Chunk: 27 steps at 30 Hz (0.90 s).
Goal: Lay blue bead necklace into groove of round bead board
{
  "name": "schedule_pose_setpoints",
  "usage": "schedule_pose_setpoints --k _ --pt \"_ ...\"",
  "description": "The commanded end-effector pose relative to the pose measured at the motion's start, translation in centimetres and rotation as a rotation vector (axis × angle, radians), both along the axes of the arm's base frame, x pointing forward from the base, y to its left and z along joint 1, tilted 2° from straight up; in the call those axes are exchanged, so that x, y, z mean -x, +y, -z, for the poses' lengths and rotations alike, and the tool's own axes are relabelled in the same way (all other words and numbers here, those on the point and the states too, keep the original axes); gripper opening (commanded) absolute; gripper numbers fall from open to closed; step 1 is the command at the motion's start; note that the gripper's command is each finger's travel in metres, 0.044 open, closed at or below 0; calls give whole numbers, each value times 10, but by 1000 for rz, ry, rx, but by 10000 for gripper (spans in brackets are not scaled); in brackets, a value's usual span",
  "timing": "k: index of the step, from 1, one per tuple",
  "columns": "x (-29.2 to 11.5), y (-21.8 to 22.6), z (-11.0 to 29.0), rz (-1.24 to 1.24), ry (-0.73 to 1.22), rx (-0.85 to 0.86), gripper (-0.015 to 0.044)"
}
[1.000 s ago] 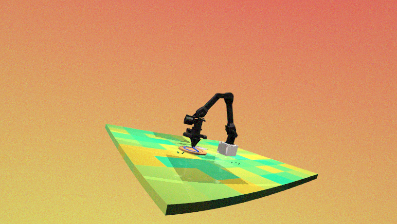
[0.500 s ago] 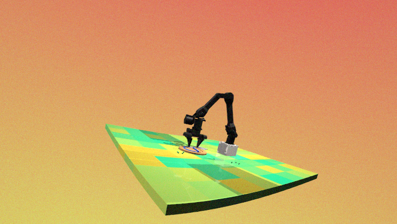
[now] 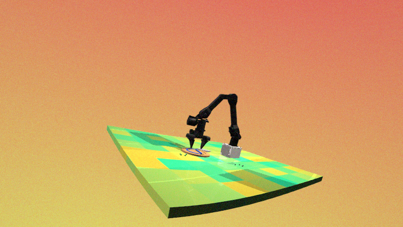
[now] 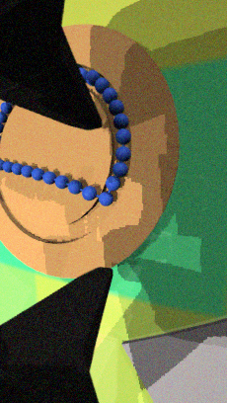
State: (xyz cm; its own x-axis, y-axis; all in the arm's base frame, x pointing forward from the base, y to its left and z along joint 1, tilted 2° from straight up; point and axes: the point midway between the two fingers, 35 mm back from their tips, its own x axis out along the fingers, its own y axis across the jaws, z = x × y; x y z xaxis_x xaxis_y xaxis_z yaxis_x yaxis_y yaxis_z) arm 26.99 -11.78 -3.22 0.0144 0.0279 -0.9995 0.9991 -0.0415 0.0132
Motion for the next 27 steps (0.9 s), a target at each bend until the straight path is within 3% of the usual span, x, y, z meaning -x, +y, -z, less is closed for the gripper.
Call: schedule_pose_setpoints --k 1,4,6,16,21,27 --pt "0 0 -1 -3 1 3 440" --pt "0 0 -1 -3 1 3 440" --pt "-2 3 -2 -77 -1 3 387" --pt "-29 55 -19 -1210 -37 17 125" --pt "-39 85 -29 -1762 -56 24 120" --pt "-43 104 -35 -2098 -68 29 120"
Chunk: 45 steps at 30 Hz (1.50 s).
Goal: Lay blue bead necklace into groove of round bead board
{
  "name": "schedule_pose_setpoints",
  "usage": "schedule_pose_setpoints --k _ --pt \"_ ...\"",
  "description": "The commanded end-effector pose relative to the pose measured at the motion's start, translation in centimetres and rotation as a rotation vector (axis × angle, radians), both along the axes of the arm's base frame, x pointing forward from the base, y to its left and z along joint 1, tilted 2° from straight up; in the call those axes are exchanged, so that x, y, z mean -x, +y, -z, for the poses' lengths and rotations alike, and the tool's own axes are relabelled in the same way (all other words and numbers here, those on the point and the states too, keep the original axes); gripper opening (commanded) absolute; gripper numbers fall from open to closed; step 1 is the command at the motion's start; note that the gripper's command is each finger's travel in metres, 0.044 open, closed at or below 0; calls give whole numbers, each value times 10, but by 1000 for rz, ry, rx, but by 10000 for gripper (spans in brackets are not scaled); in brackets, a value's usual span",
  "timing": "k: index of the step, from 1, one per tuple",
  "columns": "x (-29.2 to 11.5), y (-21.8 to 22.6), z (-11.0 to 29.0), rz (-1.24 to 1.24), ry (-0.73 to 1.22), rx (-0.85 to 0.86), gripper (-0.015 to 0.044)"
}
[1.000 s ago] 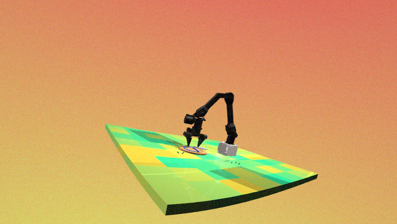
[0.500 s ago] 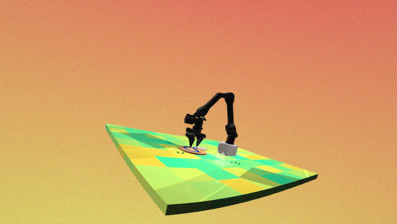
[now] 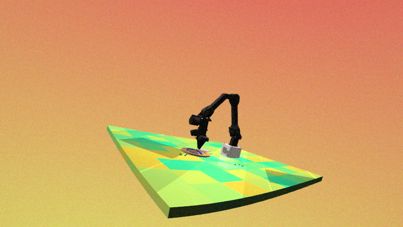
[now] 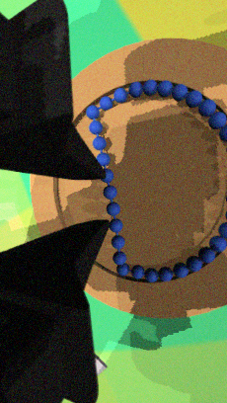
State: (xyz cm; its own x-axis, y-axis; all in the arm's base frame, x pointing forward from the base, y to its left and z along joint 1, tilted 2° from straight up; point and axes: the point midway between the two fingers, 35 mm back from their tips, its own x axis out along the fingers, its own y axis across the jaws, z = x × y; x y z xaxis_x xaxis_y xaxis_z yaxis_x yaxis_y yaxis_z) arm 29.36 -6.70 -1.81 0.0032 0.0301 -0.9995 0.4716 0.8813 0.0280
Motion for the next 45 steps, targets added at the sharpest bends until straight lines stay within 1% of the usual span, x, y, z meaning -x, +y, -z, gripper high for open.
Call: schedule_pose_setpoints --k 1,4,5,27,33,36,45 --pt "-20 55 -21 -1030 -47 6 120" --pt "-21 60 -23 -1171 -52 7 120" --pt "-21 61 -23 -1182 -52 7 120" --pt "-21 61 -23 -1182 -52 7 120" --pt "-21 61 -6 -1182 -52 7 120" --pt "-23 60 -15 -1174 -57 14 120" --pt "-23 61 -3 -1177 -55 12 120"
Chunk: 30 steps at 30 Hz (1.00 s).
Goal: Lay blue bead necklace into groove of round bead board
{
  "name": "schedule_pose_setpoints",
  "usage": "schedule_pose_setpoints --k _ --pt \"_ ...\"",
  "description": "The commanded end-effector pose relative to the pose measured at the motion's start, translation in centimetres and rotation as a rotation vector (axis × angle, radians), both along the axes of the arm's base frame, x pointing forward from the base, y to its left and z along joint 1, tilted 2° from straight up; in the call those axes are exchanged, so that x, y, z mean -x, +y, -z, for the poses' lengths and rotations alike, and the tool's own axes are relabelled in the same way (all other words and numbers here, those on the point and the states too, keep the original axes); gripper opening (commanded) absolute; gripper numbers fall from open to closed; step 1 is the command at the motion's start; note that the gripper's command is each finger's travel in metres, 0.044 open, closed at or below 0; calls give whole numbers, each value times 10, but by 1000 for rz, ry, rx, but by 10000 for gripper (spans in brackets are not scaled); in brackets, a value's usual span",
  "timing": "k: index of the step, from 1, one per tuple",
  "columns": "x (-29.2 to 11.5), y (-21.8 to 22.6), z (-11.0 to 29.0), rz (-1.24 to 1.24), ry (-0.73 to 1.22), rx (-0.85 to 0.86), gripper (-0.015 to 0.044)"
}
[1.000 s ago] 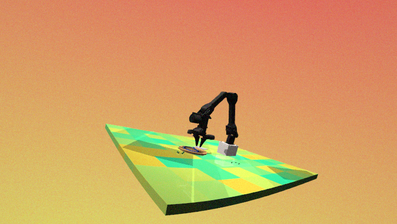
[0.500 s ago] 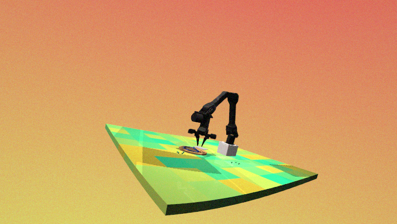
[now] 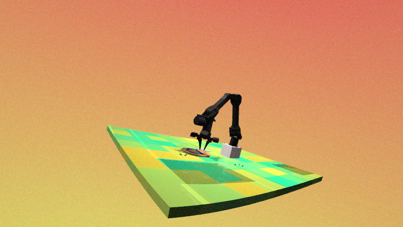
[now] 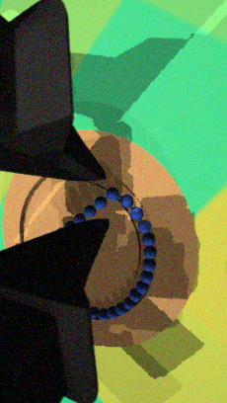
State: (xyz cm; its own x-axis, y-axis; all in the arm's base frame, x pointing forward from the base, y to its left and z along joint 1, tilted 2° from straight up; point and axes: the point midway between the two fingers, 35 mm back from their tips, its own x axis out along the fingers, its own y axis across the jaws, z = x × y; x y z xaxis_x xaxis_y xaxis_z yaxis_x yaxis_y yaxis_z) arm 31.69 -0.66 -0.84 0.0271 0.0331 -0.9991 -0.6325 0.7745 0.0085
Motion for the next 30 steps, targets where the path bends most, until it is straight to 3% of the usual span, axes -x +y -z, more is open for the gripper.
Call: schedule_pose_setpoints --k 1,17,22,30 --pt "1 1 8 -3 5 -1 120" --pt "2 2 27 -7 9 -3 120" --pt "2 1 24 -3 9 0 0" --pt "2 1 24 -3 9 0 0"
